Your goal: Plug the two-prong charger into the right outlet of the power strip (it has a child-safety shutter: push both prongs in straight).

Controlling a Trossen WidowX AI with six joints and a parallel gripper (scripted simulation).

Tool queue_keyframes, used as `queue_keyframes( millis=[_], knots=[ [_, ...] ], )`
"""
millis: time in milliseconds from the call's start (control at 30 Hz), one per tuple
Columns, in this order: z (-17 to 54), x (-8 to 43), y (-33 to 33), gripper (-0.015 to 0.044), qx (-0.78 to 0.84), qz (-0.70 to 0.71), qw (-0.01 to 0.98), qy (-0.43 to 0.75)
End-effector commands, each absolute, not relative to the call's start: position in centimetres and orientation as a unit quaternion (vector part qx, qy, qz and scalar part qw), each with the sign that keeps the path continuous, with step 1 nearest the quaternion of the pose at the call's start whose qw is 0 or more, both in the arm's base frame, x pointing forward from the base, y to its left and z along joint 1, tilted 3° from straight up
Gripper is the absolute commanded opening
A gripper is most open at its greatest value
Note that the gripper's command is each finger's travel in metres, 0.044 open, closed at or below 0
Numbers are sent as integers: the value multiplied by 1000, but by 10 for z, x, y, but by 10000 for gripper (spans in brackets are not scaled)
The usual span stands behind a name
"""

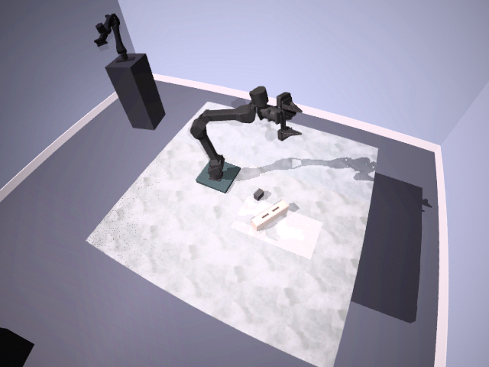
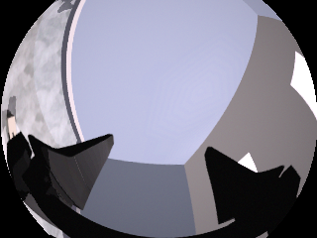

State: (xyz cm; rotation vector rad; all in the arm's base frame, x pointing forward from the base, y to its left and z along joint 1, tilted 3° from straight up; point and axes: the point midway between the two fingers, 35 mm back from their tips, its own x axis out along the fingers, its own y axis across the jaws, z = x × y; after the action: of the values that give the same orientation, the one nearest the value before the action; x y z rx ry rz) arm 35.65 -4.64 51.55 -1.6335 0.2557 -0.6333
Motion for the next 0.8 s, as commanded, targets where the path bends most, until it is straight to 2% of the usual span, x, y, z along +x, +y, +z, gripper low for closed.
queue_keyframes(
  millis=[0, 367, 767],
  knots=[
    [475, 377, -50, 440, -731, -217, 630, 146],
    [368, 401, -66, 440, -735, -67, 627, 248],
    [253, 383, -82, 440, -676, 93, 630, 371]
  ],
)
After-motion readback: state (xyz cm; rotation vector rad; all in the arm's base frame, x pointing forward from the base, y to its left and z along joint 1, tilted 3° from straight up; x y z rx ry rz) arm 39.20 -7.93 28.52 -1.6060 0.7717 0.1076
